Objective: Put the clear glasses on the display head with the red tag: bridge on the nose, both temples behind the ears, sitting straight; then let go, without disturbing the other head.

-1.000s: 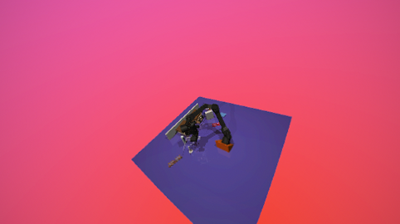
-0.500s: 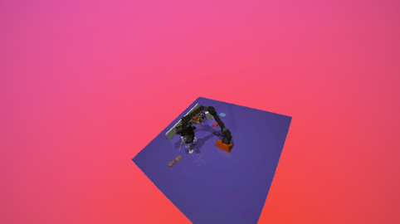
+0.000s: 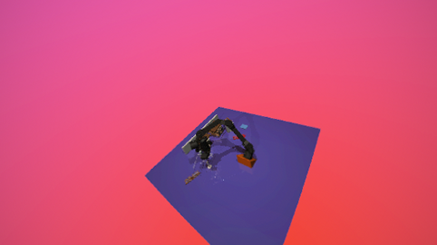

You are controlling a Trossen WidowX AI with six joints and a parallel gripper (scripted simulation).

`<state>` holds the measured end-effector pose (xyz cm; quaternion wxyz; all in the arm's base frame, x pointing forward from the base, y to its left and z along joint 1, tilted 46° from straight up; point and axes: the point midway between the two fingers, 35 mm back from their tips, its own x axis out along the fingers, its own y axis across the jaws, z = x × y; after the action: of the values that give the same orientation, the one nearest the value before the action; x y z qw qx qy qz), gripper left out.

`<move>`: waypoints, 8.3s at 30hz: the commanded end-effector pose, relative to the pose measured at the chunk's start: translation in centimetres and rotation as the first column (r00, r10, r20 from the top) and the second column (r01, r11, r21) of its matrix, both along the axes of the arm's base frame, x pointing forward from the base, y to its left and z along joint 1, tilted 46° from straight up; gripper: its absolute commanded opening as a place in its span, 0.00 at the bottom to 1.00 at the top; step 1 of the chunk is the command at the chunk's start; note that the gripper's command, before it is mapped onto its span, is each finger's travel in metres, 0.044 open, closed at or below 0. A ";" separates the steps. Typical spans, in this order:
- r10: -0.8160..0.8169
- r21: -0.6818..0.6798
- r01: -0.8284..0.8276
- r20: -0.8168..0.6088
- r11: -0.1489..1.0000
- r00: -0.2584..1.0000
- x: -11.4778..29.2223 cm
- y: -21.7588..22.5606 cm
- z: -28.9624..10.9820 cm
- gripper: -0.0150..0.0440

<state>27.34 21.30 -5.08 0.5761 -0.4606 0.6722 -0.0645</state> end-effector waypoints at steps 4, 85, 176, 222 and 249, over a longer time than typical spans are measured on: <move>0.003 -0.002 -0.003 -0.002 1.000 1.000 0.3 -1.5 -1.7 0.25; 0.003 -0.004 -0.003 0.001 1.000 1.000 4.3 -3.9 -3.4 0.25; 0.003 -0.004 -0.003 0.002 1.000 1.000 6.3 -3.3 -3.7 0.25; 0.003 -0.003 -0.003 0.000 1.000 1.000 4.5 0.1 1.2 0.25; 0.004 -0.006 -0.004 -0.004 1.000 1.000 1.9 -7.7 10.3 0.25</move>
<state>29.67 14.45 4.43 0.5738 -0.4608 0.6738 -0.0655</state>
